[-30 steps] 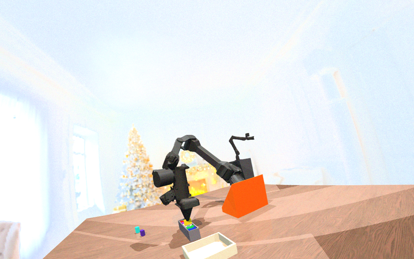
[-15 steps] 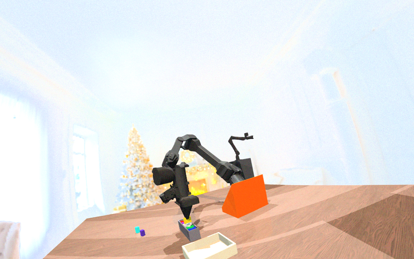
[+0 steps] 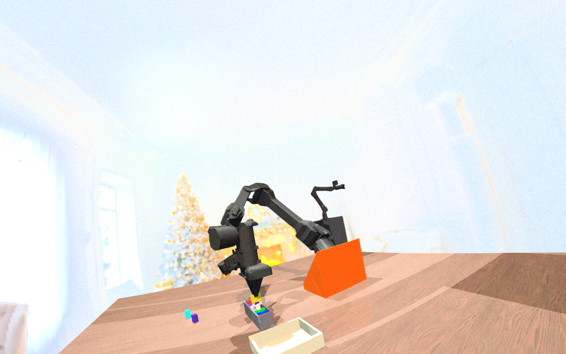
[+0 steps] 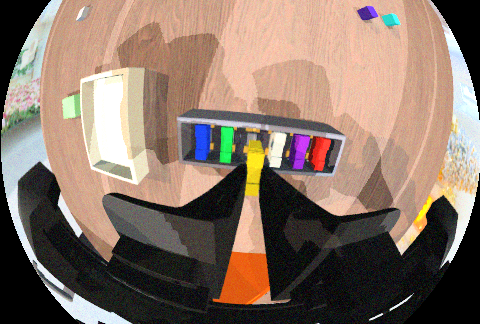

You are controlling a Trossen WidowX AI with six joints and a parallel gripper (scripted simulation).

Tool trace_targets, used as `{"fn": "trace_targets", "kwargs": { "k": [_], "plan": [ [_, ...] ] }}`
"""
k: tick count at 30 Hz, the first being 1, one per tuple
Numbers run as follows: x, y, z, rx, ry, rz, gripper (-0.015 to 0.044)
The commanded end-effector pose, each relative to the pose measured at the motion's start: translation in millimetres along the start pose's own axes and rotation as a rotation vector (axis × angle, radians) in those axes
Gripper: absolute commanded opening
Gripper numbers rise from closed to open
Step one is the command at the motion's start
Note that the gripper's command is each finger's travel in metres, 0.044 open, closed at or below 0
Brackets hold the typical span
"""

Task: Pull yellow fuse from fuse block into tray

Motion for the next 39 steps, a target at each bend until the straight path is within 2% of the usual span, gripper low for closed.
{"fn": "trace_targets", "kwargs": {
  "k": [1,15,39],
  "plan": [
    [-1.1,6.4,0.1,-0.005,-0.005,0.000,0.0000],
    [-1.3,22.3,3.4,-0.007,-0.005,0.000,0.0000],
    [11.1,29.1,132.7,-0.023,-0.005,-0.001,0.0000]
  ]
}}
Point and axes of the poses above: the point midway between the two fingers, 35 mm back from their tips, its own y axis back along the fingers, its own z axis across the jaws, x = y × z, the point moved 6 cm from there along y, back along the fingers, and after that the axes turned 10 degrees about -y, right-handed, at the moved point
